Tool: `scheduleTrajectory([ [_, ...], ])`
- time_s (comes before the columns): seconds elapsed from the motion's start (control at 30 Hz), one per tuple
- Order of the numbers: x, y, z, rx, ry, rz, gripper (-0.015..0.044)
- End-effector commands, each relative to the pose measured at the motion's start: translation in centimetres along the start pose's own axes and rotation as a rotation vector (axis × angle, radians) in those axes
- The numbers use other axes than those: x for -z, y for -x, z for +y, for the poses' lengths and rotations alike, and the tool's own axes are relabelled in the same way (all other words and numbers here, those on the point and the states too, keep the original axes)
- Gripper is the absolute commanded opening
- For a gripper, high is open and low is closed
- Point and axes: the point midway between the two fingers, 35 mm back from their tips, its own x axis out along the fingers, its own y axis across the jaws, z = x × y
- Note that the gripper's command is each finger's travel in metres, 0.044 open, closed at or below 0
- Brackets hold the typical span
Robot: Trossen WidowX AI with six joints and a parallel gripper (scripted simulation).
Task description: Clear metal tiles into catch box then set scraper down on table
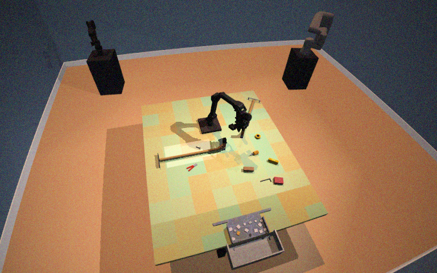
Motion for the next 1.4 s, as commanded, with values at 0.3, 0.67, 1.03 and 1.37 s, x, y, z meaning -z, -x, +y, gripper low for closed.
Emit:
scheduleTrajectory([
  [0.3, -0.1, -0.5, -3.7, 0.011, 0.116, 0.030, 0.0000],
  [0.67, 0.0, -0.7, -6.9, 0.019, 0.214, 0.050, 0.0000],
  [1.03, 0.4, -0.9, -10.0, 0.022, 0.311, 0.072, 0.0000],
  [1.37, 0.9, -1.0, -12.8, 0.020, 0.399, 0.092, 0.0000],
])
